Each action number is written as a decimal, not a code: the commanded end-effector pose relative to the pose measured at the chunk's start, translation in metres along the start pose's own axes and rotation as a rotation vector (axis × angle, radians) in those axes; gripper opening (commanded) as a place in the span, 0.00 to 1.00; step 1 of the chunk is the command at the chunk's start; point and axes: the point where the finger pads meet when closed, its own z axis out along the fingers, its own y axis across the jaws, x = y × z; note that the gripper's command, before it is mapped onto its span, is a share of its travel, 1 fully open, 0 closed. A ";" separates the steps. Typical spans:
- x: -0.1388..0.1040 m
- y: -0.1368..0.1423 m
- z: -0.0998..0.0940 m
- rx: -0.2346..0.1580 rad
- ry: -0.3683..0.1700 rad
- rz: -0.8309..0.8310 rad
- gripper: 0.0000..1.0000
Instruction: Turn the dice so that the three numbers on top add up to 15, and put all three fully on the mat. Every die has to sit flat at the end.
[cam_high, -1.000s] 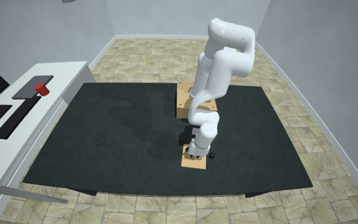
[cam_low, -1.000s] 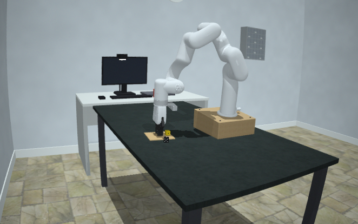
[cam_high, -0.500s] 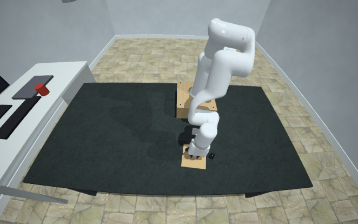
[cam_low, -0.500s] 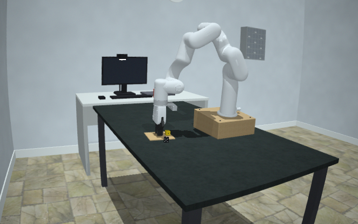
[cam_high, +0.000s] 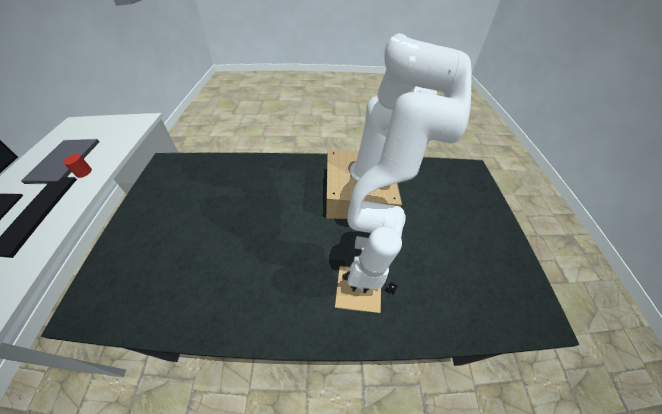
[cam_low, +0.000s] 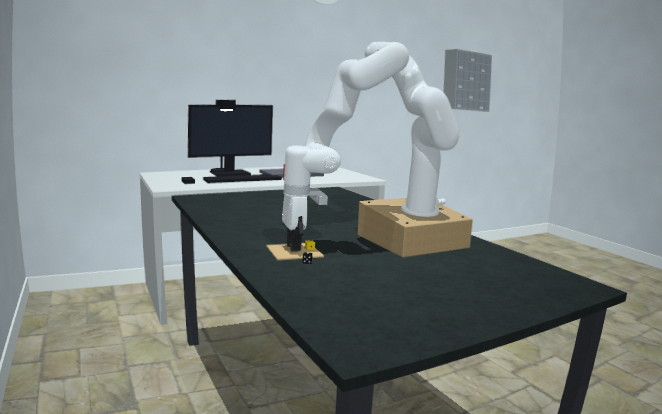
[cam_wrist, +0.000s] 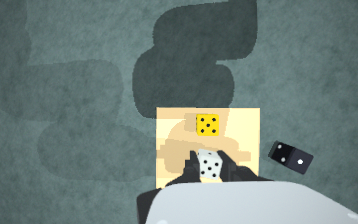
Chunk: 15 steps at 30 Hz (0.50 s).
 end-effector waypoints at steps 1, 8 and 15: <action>-0.001 0.000 -0.001 0.000 -0.003 0.000 0.21; -0.001 0.000 0.000 0.000 -0.003 0.000 0.21; -0.001 0.000 0.002 0.000 -0.003 0.000 0.21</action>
